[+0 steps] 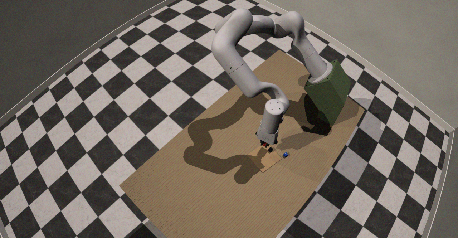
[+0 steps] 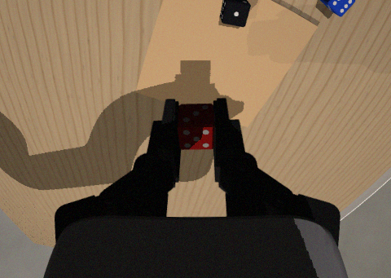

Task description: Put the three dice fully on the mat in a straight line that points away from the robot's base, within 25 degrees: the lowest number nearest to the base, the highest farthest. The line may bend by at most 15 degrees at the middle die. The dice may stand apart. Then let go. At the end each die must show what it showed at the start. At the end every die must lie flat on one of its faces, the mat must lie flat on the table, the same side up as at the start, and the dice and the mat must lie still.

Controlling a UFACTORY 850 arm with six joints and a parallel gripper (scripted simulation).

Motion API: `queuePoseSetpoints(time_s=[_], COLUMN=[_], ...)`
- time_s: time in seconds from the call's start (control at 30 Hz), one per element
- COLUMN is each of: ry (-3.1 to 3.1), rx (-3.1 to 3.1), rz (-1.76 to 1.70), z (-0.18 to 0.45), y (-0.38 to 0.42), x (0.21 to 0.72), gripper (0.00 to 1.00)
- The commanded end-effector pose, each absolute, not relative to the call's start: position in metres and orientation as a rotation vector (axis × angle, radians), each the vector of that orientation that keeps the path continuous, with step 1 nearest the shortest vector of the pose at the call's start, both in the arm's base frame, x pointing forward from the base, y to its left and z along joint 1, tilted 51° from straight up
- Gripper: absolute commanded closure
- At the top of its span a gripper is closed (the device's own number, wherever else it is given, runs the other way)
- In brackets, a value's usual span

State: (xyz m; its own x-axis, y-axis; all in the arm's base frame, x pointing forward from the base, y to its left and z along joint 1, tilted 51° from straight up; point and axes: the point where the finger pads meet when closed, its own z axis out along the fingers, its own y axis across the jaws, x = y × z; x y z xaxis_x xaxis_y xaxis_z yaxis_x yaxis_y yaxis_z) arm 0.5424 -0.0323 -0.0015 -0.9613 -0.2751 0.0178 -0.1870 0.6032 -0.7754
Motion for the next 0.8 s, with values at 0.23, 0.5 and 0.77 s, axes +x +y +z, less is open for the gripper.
queuePoseSetpoints(time_s=[0.23,0.5,0.77], ry=[2.671,2.671,2.670], rx=[-0.149,-0.149,-0.149], rz=[-1.253,-1.253,-1.253], z=[-0.0185,-0.0186,-0.0243], y=[-0.0142,-0.0142,-0.0211], x=[0.5490,0.5490,0.5509], gripper=[0.85,0.85,0.85])
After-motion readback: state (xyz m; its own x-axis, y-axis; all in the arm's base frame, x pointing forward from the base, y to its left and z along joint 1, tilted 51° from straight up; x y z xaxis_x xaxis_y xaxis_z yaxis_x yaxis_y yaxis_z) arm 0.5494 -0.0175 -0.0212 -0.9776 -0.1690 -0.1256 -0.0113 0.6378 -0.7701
